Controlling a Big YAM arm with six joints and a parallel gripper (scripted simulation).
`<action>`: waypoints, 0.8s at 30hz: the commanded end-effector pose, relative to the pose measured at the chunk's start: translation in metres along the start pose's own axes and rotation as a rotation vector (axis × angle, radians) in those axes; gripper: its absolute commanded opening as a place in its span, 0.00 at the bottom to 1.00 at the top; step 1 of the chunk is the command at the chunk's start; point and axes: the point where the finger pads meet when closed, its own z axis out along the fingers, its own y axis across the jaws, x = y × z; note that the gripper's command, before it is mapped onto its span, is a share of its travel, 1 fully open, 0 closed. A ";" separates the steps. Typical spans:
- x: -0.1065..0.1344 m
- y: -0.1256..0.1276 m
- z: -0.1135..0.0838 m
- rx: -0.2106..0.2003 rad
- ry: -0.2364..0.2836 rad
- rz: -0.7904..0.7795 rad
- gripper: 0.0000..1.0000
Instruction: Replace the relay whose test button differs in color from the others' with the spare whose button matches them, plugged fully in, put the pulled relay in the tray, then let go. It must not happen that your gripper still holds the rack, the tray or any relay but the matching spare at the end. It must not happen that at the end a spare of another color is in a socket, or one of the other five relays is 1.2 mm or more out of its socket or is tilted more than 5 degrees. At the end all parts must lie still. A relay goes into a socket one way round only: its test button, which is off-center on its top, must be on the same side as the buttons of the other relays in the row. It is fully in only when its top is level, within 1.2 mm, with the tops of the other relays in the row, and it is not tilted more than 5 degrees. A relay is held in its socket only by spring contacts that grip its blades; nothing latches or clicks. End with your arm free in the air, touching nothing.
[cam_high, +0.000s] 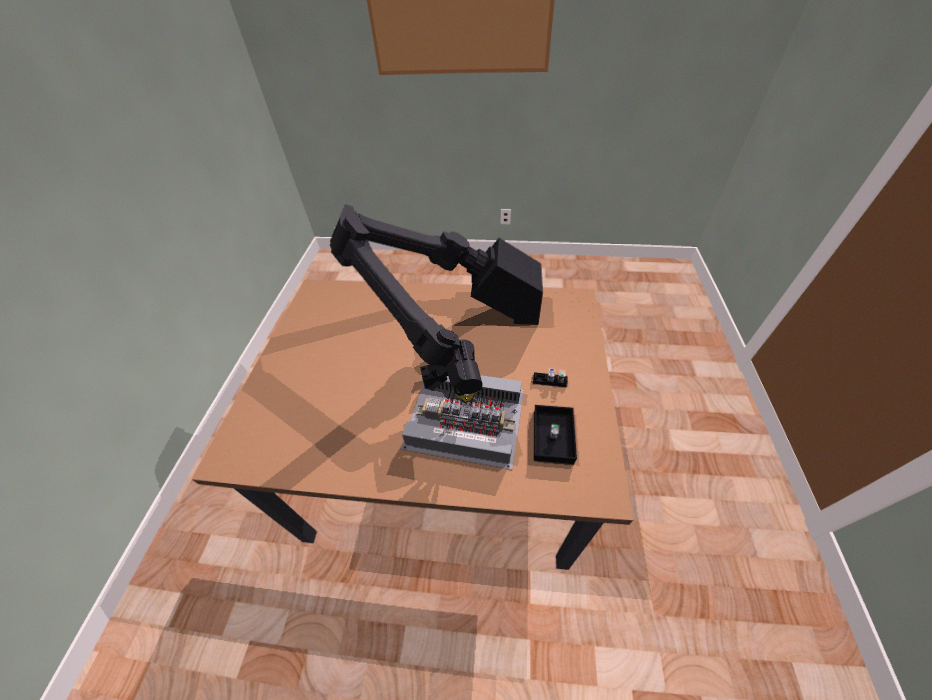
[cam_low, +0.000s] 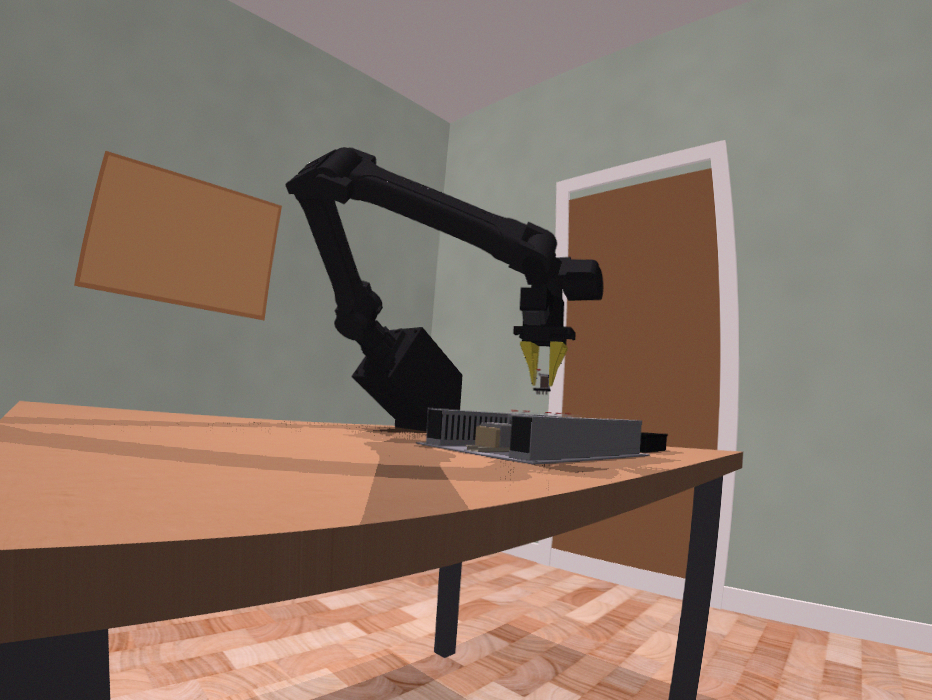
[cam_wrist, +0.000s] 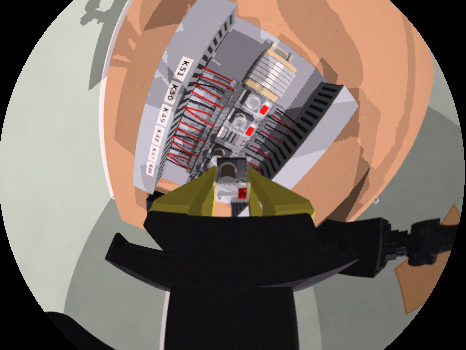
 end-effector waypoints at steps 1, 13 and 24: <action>-0.019 0.008 -0.002 -0.011 -0.002 0.100 0.00; -0.019 0.008 -0.002 -0.011 0.000 0.346 0.00; -0.019 0.008 -0.002 -0.011 0.001 0.552 0.00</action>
